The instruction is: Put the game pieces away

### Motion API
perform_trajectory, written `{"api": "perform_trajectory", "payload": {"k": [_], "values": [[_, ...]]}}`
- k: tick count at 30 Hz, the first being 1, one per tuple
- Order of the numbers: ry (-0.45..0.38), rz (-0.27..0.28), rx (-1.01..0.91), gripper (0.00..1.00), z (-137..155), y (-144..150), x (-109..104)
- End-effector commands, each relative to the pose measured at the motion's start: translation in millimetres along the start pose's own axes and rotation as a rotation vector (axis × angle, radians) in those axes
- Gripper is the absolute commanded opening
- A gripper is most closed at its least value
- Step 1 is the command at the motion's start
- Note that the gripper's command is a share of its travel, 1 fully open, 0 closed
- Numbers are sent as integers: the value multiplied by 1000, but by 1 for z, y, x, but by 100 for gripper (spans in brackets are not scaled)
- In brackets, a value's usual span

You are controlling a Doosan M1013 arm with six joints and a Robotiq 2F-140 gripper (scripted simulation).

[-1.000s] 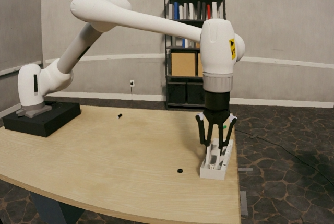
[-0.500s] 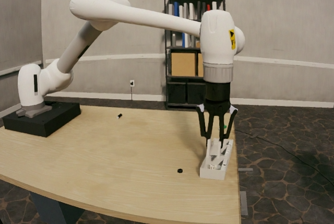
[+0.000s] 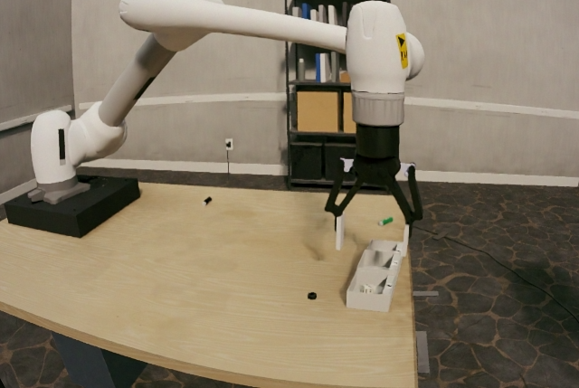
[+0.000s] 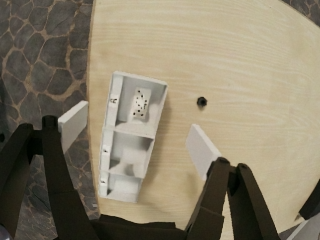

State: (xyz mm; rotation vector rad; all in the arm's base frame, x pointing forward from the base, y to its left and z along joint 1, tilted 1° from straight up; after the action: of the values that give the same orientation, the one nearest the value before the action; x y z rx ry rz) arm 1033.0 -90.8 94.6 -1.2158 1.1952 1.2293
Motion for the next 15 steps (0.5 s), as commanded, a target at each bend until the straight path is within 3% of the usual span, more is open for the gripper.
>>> {"api": "perform_trajectory", "payload": {"k": [1, 15], "values": [[0, -2, 0, 100, 0, 0, -15], [0, -2, 0, 100, 0, 0, -63]]}}
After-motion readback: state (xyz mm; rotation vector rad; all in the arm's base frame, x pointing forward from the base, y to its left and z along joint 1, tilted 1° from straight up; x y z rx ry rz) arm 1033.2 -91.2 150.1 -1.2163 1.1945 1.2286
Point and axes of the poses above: the point where the finger pads meet when closed, its own x axis out along the fingers, its own y axis across the jaws, z = x × y, the point moved 4 cm from there along -x, back along the fingers
